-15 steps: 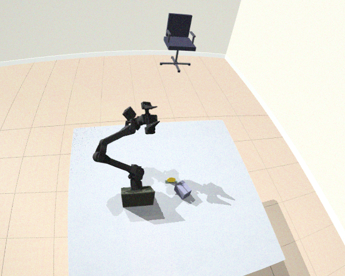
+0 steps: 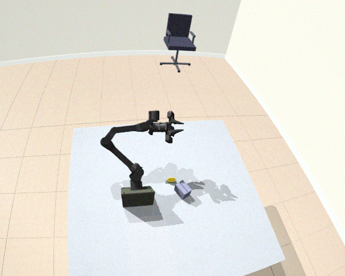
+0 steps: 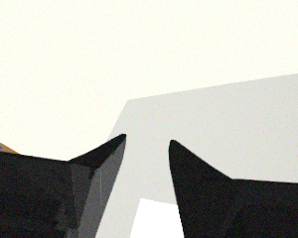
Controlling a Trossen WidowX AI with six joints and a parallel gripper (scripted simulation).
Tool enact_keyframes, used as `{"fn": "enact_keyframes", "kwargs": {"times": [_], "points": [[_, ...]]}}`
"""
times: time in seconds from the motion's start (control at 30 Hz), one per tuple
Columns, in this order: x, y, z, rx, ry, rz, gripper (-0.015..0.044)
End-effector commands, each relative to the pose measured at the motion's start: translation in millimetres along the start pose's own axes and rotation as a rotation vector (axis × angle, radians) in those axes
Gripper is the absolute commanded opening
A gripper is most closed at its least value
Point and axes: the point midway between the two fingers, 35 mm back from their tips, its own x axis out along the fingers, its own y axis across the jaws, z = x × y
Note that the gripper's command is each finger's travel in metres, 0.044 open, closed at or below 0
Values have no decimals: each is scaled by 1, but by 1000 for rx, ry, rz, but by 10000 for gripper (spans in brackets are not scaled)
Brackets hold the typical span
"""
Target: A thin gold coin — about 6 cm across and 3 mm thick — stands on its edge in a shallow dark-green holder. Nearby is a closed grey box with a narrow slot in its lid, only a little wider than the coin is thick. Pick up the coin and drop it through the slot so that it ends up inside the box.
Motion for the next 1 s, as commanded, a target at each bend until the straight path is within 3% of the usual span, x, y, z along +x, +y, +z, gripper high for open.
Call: {"fn": "enact_keyframes", "kwargs": {"times": [0.0,0.17,0.37,0.5,0.67,0.97], "points": [[28,51,33,33,-141,230,161],[41,131,60,176,-257,628,161],[15,214,77,508,-246,1219,161],[-15,243,83,816,-114,1635,161],[-41,242,91,1320,250,2176,161],[-37,239,94,1390,313,2239,161]]}}
